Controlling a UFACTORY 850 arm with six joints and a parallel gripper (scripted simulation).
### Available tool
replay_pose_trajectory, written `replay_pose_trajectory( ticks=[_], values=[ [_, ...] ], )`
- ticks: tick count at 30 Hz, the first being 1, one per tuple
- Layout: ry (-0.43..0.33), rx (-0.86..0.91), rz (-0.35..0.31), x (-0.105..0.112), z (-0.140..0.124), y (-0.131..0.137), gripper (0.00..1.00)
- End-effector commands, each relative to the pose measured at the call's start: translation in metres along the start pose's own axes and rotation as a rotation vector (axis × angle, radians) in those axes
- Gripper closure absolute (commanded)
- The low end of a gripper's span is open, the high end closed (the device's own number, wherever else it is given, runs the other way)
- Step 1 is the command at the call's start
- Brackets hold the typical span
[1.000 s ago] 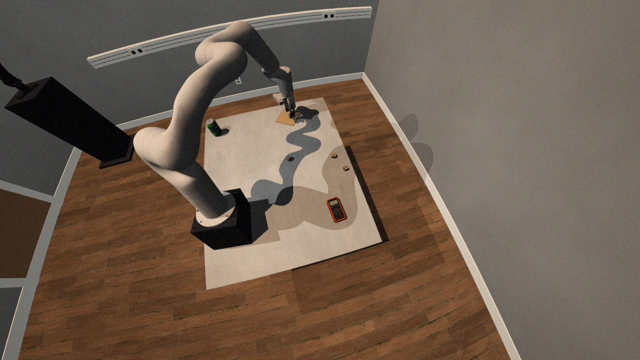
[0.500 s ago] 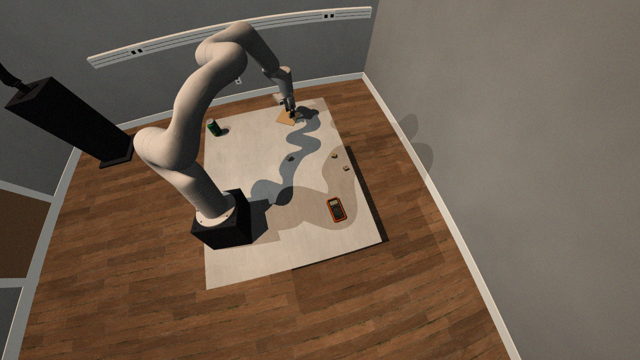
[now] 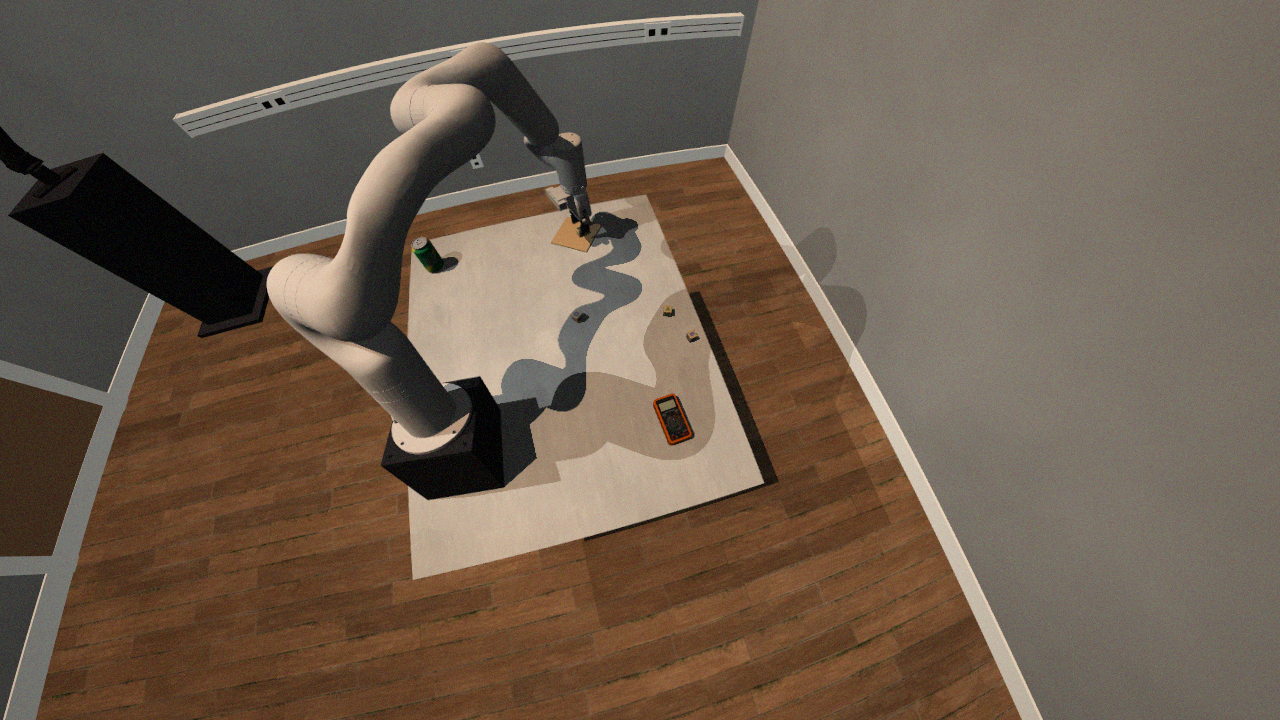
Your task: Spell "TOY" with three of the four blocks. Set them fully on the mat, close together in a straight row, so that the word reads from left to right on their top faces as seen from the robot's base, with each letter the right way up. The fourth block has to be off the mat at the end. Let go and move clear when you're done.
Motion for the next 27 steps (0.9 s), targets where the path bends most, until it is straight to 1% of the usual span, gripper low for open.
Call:
replay_pose_trajectory(
  ticks=[1,16,27],
  values=[
    [-0.002,0.0,-0.001,0.001,-0.001,0.001,0.36],
    [-0.002,0.0,-0.001,0.0,-0.001,0.001,0.36],
    [-0.002,0.0,-0.001,-0.014,-0.001,0.001,0.36]
  ],
)
Point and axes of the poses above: the point where the finger pads meet when closed, its own x axis back along the fingers, its own y axis across the jaws, z = x × y, the point moved 2 cm from there along x, back along the fingers, and after that the axes turned 9 degrees about x, right-handed, at the moved point
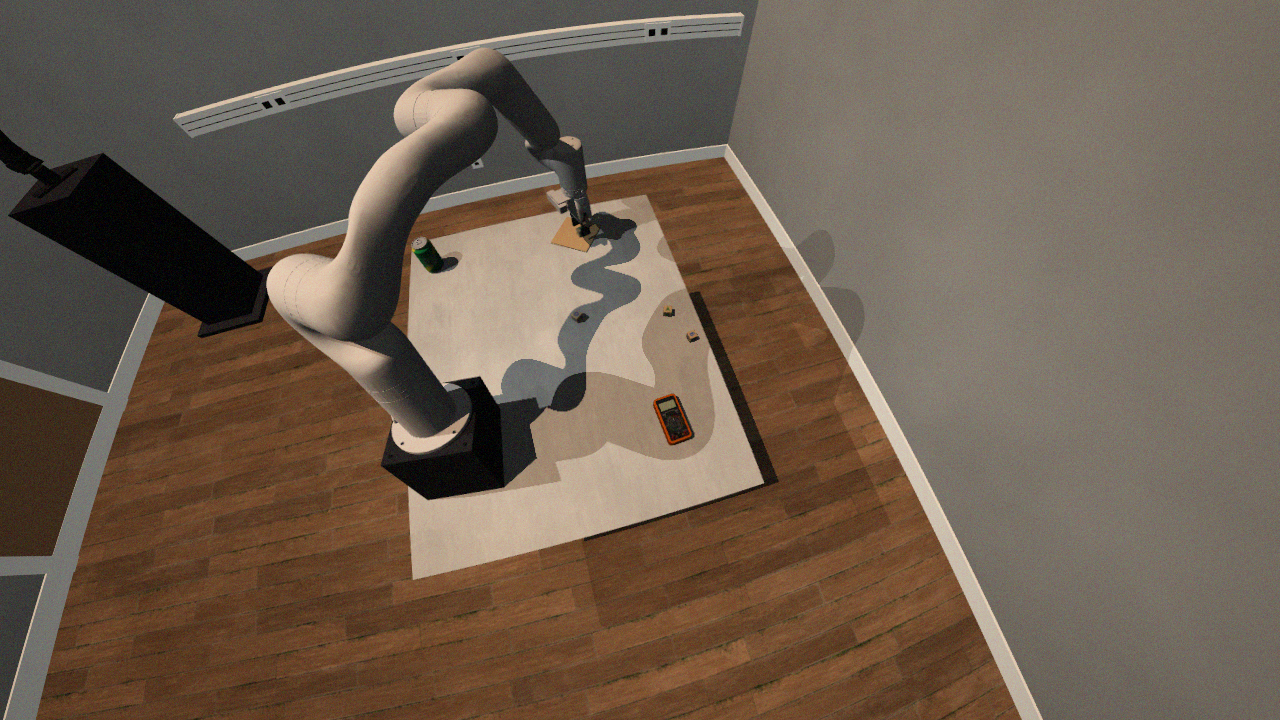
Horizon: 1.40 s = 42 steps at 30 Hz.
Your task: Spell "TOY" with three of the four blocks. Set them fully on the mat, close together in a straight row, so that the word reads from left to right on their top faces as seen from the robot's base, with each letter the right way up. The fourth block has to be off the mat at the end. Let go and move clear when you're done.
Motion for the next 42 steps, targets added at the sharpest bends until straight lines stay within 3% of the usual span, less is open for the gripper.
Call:
replay_pose_trajectory(
  ticks=[1,12,42],
  values=[
    [-0.002,0.0,-0.001,-0.002,-0.001,0.001,0.36],
    [-0.002,0.0,-0.001,-0.017,-0.001,0.001,0.36],
    [-0.002,0.0,-0.001,-0.017,-0.001,0.001,0.36]
  ],
)
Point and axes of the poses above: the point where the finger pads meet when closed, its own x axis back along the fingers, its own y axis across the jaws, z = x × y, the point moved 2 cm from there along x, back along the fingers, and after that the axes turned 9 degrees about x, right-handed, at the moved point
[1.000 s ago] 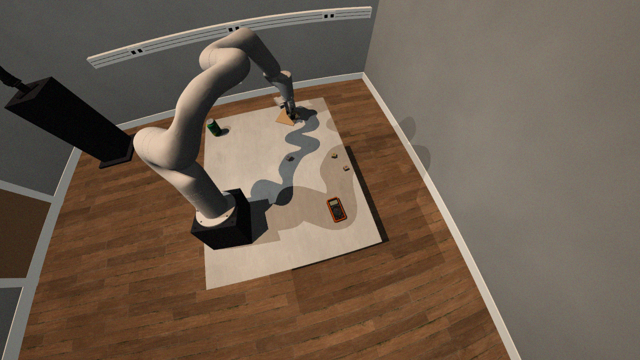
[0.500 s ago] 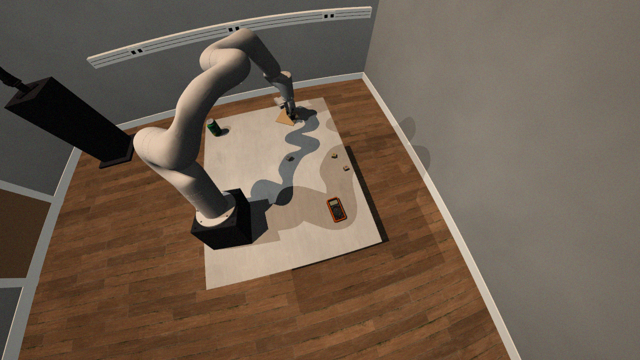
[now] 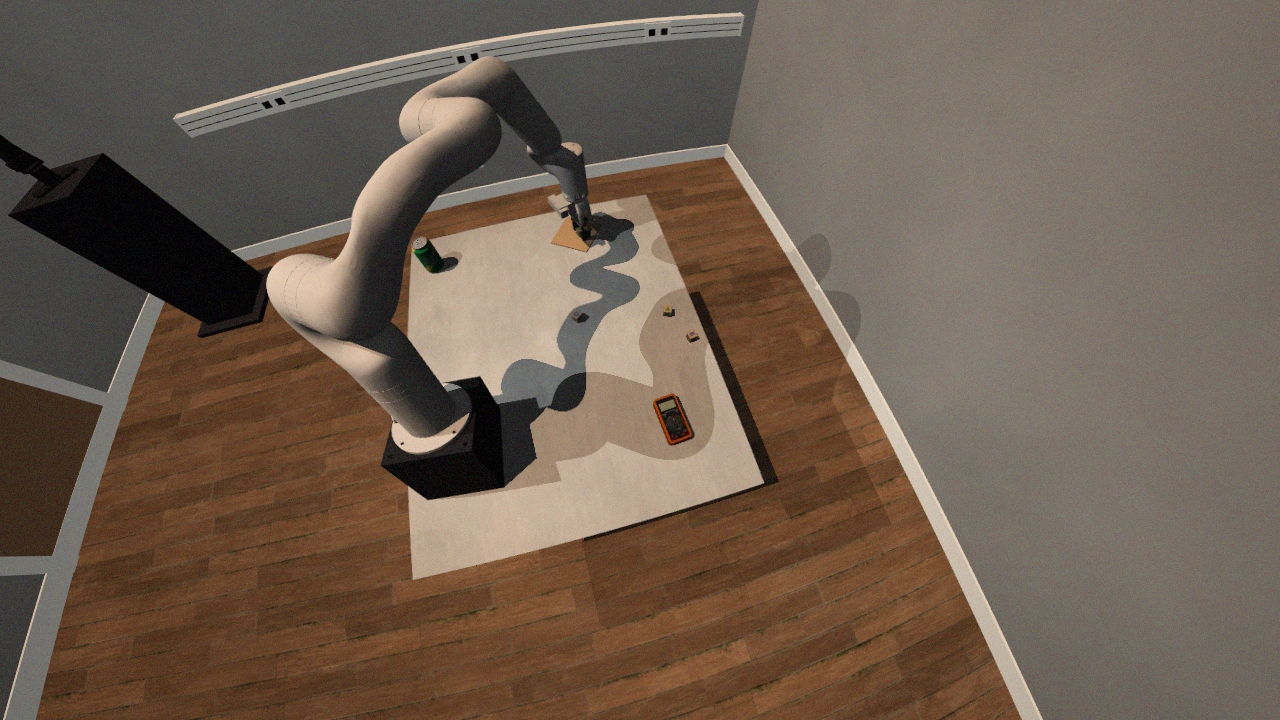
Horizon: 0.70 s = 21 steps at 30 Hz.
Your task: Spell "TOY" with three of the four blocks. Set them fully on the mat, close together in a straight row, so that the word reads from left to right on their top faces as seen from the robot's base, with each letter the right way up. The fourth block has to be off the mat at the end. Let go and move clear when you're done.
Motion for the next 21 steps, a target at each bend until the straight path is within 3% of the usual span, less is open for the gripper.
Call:
replay_pose_trajectory(
  ticks=[1,10,11,21],
  values=[
    [-0.002,0.0,-0.001,0.0013,-0.0011,0.0005,0.36],
    [-0.002,0.0,-0.001,0.0013,-0.0011,0.0005,0.36],
    [-0.002,0.0,-0.001,0.0013,-0.0011,0.0005,0.57],
    [-0.002,0.0,-0.001,0.0013,-0.0011,0.0005,0.57]
  ],
)
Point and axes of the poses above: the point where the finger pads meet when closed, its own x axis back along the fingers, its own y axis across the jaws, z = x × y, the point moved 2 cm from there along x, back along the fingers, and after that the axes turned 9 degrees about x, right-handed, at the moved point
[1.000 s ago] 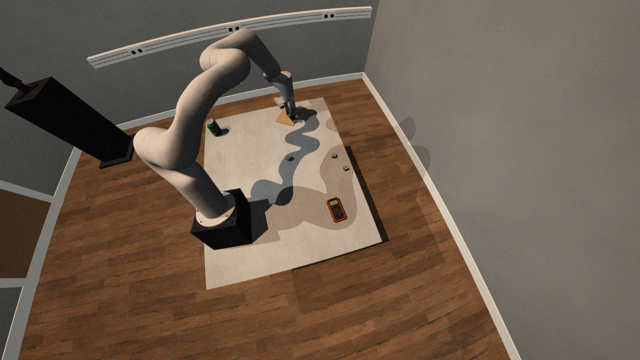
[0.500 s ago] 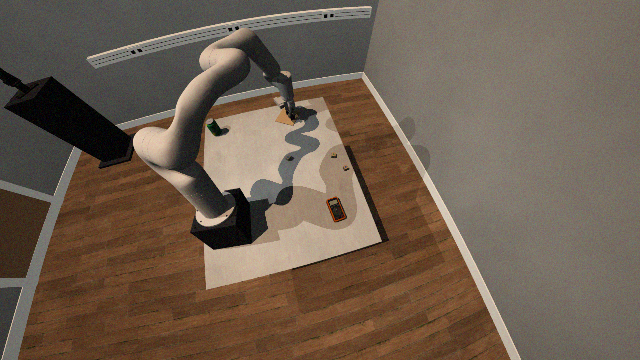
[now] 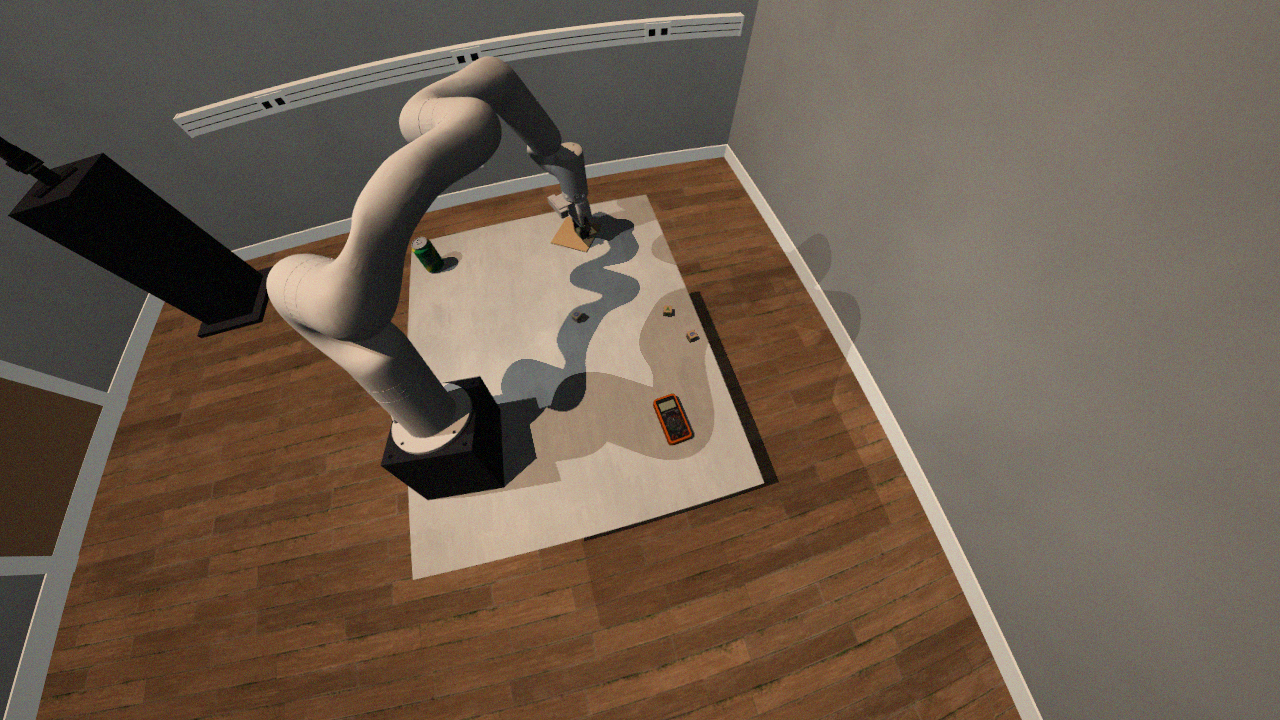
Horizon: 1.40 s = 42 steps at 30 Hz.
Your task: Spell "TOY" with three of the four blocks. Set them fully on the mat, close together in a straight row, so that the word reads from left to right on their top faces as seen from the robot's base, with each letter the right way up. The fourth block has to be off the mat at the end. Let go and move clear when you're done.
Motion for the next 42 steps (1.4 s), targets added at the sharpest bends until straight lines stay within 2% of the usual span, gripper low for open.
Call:
replay_pose_trajectory(
  ticks=[1,6,7,42],
  values=[
    [-0.002,0.0,-0.001,0.0013,-0.0011,0.0005,0.57],
    [-0.002,0.0,-0.001,0.0013,-0.0011,0.0005,0.57],
    [-0.002,0.0,-0.001,0.0013,-0.0011,0.0005,0.77],
    [-0.002,0.0,-0.001,0.0017,-0.0011,0.0005,0.77]
  ],
)
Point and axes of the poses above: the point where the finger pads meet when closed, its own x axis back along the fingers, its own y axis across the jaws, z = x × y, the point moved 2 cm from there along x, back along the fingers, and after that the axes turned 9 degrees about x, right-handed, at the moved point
